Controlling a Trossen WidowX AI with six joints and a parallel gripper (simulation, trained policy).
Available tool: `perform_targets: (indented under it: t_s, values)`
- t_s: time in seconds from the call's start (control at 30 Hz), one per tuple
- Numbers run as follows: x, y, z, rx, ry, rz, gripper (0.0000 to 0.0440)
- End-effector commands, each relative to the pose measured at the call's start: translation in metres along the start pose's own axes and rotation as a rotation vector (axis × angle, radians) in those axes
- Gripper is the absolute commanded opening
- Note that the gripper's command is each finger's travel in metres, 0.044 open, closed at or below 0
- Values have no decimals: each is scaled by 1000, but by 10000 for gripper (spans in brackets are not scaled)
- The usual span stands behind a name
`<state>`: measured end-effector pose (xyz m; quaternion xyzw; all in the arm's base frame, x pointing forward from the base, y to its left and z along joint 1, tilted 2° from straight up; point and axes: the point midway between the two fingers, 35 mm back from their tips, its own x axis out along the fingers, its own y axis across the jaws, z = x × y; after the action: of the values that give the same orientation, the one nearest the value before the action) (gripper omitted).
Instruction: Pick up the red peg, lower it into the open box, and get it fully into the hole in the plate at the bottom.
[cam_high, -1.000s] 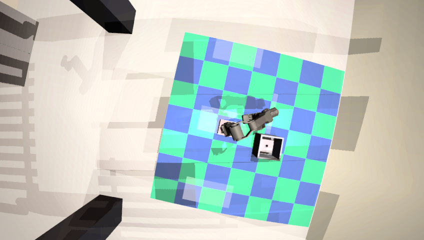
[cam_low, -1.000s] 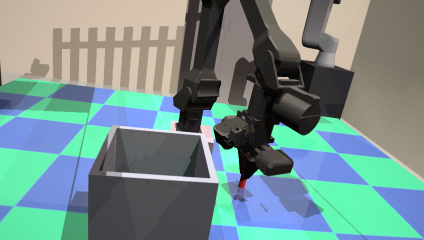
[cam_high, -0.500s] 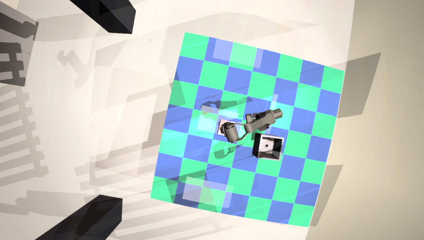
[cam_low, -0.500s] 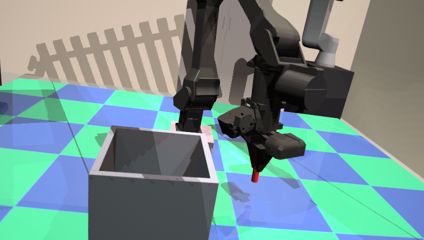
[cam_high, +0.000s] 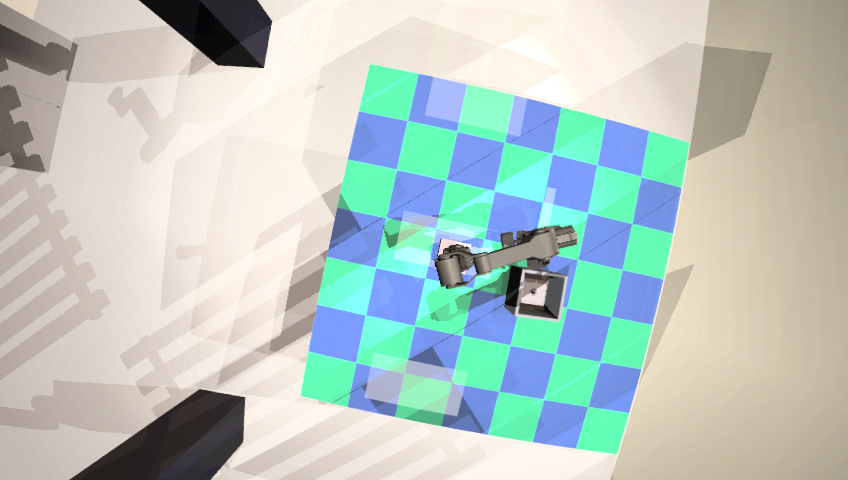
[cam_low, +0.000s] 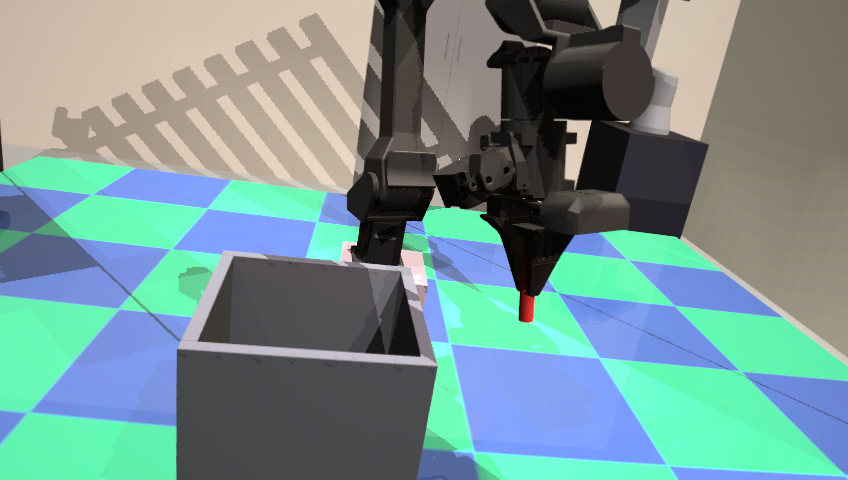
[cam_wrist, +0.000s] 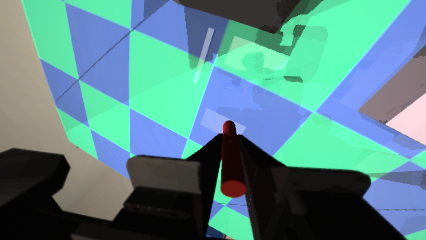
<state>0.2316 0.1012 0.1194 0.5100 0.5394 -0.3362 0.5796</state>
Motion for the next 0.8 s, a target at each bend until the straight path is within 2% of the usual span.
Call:
perform_targets:
  t_s: [0.0,0.33,0.77]
  values:
    - [-22,8,11,-7,-23,46,0]
    - [-58,15,44,2,-97,83,0]
    - [-69,10,87,38,-170,42,0]
